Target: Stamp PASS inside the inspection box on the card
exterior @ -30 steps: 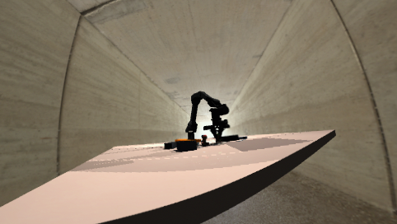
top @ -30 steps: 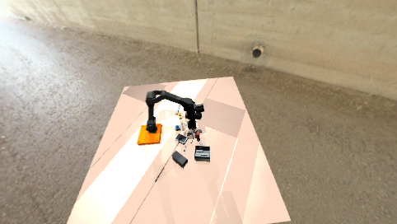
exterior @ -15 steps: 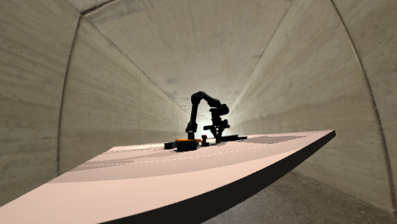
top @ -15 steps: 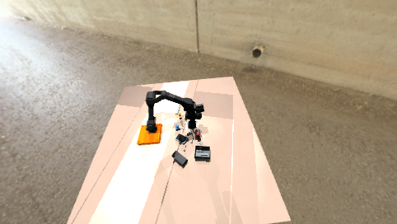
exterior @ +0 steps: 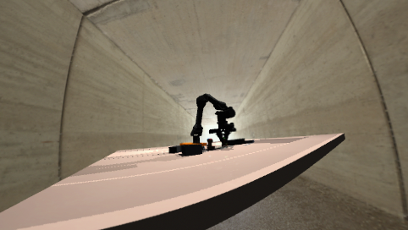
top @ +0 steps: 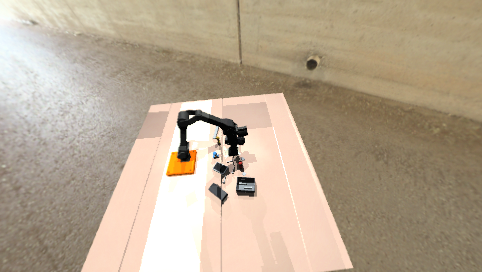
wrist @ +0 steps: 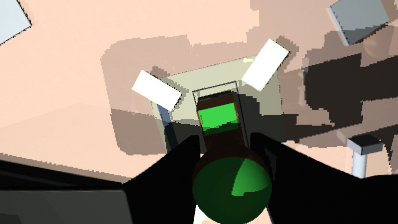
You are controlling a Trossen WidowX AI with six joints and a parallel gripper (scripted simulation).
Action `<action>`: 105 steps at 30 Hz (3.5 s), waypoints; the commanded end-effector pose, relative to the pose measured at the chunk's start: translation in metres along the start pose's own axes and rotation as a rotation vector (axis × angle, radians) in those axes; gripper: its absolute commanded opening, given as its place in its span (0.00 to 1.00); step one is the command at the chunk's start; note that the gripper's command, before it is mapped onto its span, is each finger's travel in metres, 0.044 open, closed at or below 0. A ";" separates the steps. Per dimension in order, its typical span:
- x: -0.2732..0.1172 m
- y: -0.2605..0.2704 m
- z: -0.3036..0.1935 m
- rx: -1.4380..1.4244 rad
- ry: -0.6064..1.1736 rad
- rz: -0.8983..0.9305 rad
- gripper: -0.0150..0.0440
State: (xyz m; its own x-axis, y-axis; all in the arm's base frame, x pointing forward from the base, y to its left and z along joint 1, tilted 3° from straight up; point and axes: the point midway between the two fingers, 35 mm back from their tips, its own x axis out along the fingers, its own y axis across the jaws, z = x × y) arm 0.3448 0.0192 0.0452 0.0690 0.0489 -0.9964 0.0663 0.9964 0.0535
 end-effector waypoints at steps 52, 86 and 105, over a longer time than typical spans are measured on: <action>-0.007 0.000 0.001 0.006 -0.001 -0.003 0.25; -0.052 0.000 0.003 0.006 -0.001 -0.003 0.25; -0.071 0.027 0.009 0.004 -0.002 -0.001 0.25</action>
State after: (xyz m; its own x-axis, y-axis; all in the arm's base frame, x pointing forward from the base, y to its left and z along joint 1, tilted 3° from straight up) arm 0.3464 0.0283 0.1171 0.0707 0.0475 -0.9964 0.0741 0.9959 0.0528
